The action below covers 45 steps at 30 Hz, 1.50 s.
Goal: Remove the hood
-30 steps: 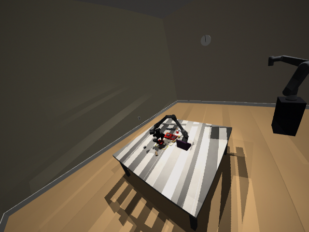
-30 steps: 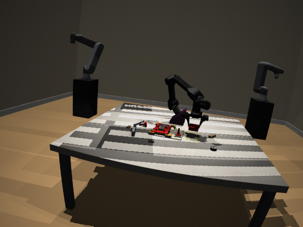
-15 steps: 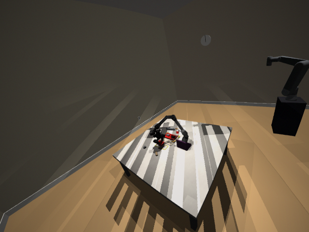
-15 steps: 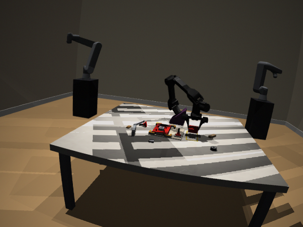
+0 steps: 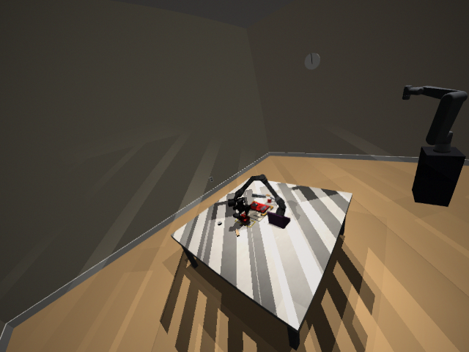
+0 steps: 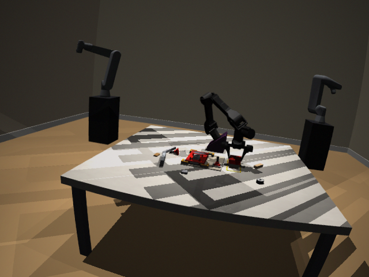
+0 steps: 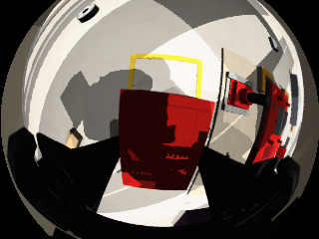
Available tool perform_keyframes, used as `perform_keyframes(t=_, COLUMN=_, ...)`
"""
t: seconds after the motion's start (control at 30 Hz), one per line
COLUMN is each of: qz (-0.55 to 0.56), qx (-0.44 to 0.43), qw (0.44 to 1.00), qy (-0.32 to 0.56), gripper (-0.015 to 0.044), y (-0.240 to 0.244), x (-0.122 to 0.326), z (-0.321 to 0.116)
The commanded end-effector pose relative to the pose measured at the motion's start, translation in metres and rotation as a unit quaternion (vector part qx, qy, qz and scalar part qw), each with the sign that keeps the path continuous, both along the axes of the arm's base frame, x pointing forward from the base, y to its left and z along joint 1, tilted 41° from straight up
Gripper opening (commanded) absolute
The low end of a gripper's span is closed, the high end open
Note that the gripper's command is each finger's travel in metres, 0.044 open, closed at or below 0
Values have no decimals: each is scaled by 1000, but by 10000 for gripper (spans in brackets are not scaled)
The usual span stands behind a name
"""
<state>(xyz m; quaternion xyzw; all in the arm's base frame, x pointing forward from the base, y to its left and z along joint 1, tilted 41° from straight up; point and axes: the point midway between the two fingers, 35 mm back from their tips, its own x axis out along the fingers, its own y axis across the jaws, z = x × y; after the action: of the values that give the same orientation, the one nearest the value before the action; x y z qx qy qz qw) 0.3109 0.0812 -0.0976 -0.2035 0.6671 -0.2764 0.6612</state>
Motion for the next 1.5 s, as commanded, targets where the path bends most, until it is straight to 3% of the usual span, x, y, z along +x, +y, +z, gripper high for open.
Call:
perform_keyframes(t=0.0, qz=3, qx=-3, qw=1000, qy=4, gripper=0, y=-3, x=-2, z=-3)
perform_keyframes(t=1.47, qz=3, qx=-3, qw=1000, qy=4, gripper=0, y=-16, x=-3, z=-18)
